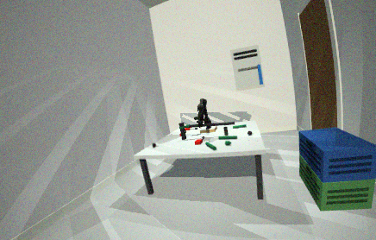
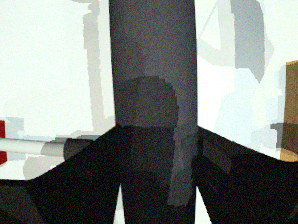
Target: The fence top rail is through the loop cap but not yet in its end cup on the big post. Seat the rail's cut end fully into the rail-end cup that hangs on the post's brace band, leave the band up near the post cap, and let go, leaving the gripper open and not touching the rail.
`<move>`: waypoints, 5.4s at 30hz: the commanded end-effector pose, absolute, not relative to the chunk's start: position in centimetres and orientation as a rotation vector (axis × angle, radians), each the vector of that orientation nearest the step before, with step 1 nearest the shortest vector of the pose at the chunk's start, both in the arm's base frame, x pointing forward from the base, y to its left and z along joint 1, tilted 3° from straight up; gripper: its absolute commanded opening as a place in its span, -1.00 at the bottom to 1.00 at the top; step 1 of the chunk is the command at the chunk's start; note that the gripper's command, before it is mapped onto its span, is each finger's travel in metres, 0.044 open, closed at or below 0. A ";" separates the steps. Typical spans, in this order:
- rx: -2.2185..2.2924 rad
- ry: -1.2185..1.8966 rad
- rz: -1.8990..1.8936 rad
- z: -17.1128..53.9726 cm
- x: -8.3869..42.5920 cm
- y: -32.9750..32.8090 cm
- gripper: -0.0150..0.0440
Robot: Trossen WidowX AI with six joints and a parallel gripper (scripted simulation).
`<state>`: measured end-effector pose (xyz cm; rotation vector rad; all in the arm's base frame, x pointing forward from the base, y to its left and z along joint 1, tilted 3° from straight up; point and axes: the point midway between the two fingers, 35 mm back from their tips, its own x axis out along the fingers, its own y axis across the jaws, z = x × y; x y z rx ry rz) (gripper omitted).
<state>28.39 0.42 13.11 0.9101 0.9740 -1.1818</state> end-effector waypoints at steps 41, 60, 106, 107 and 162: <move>0.912 0.979 -1.178 13.0 28.5 0.2 -0.49; 0.915 0.984 -1.177 13.0 28.5 0.0 -0.49; 0.918 0.988 -1.176 13.2 28.9 -1.6 -0.49; 0.918 0.988 -1.176 13.2 28.9 -1.6 -0.49; 0.924 1.002 -1.173 13.5 28.9 -2.4 0.58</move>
